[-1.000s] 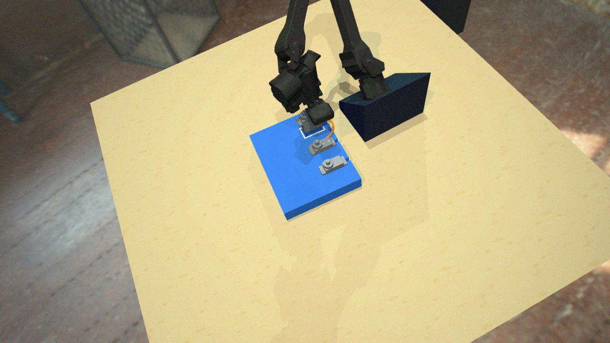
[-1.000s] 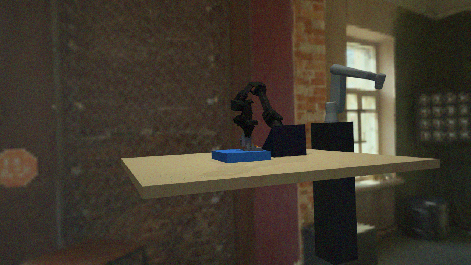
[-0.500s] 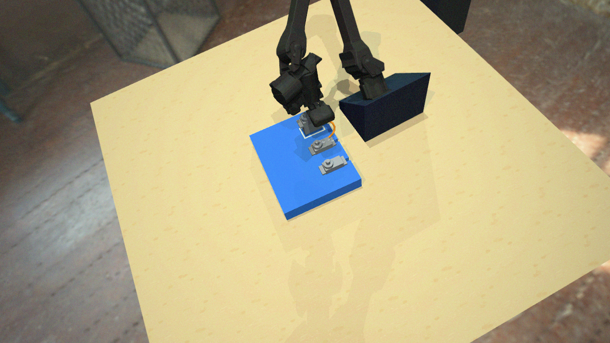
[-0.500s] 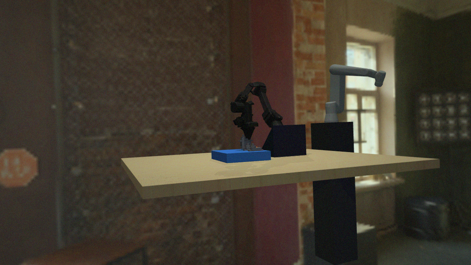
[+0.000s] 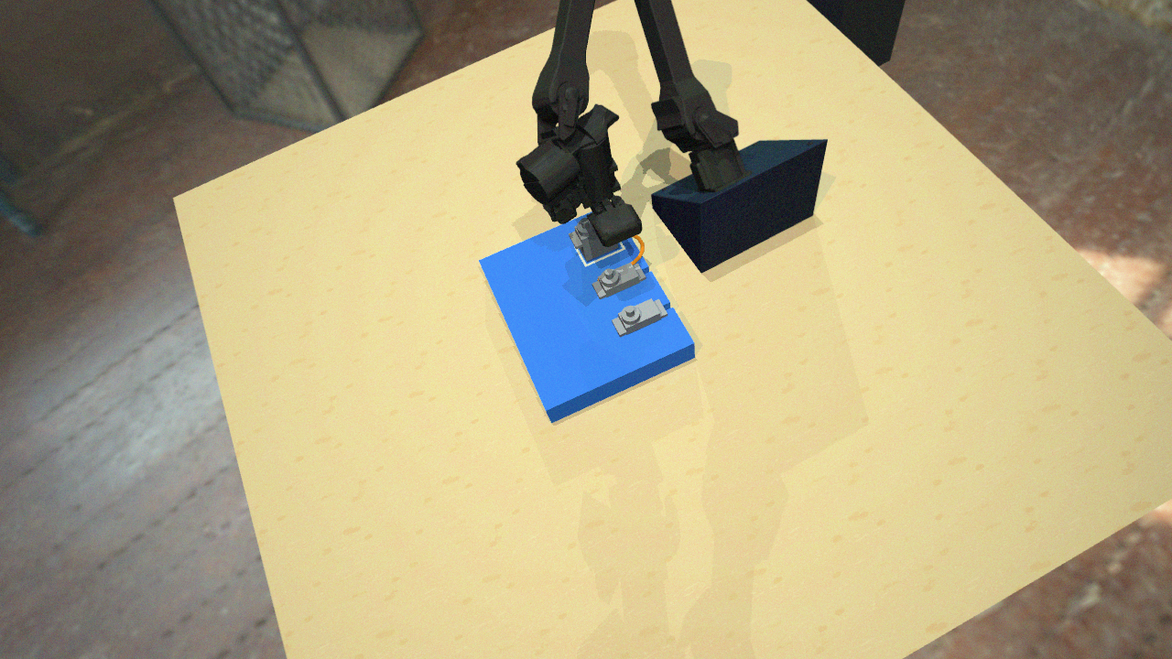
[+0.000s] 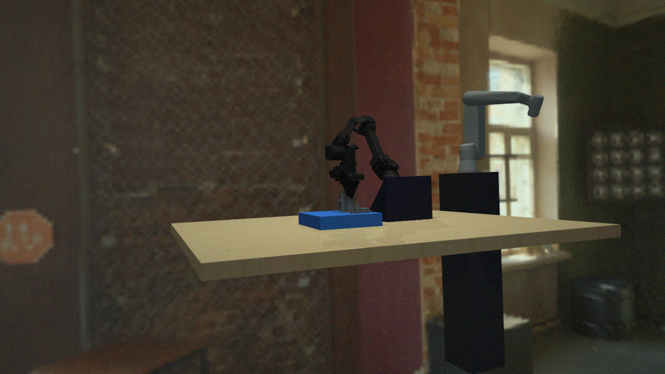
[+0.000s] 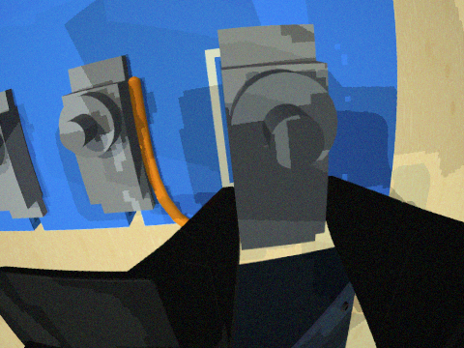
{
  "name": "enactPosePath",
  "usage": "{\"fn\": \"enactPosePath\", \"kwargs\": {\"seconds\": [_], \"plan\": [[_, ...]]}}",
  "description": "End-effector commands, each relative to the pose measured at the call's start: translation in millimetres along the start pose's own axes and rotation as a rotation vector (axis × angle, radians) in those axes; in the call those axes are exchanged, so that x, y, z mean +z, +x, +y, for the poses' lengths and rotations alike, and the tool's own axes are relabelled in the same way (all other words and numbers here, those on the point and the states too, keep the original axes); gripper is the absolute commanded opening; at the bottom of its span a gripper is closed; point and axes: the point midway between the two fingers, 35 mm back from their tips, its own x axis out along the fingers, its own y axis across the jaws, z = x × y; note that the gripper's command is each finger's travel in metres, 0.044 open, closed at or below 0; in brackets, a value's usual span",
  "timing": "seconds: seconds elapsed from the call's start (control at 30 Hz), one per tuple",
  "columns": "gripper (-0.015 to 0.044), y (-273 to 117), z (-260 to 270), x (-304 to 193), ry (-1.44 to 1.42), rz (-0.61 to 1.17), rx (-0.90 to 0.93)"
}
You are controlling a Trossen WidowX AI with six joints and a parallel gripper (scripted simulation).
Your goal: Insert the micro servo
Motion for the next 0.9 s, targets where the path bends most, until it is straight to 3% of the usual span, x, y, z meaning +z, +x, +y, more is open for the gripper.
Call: {"fn": "enactPosePath", "kwargs": {"seconds": [0.0, 0.87], "plan": [[0.0000, 3.8, 0.1, -1.1, -0.008, 0.001, -0.005], [0.0000, 10.1, 0.0, -1.2, -0.008, 0.001, -0.006]]}}
